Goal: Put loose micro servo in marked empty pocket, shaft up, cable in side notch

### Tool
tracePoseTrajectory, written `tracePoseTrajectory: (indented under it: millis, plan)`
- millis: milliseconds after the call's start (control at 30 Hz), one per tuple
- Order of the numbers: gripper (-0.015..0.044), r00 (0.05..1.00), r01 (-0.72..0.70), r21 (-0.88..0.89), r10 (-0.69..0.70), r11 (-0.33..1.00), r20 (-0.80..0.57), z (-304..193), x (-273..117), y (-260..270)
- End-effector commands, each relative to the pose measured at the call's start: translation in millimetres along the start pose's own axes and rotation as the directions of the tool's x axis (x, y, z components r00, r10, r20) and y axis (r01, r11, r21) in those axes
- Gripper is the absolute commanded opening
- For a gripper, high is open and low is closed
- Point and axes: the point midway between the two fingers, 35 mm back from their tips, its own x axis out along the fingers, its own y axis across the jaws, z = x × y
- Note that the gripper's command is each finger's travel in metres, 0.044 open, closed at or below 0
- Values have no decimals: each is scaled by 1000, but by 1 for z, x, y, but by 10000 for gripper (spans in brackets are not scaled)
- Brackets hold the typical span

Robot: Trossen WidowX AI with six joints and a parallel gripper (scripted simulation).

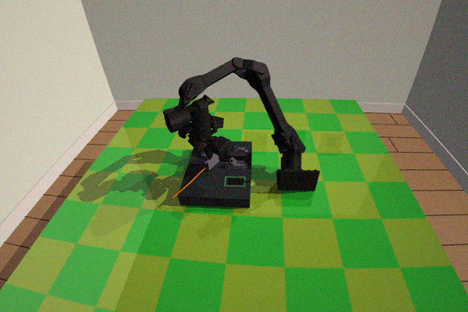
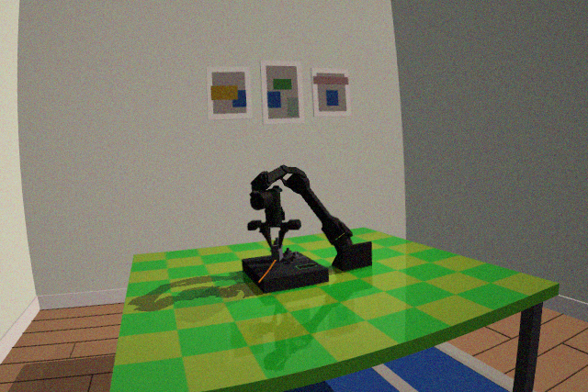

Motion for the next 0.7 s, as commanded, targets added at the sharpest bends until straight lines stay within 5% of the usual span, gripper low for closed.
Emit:
tracePoseTrajectory:
  millis: [0,667]
  plan:
    - [0,1000,0,6,0,1000,-9,1,-3,0]
    - [0,1000,1,0,-1,1000,-12,-34,-4,-25]
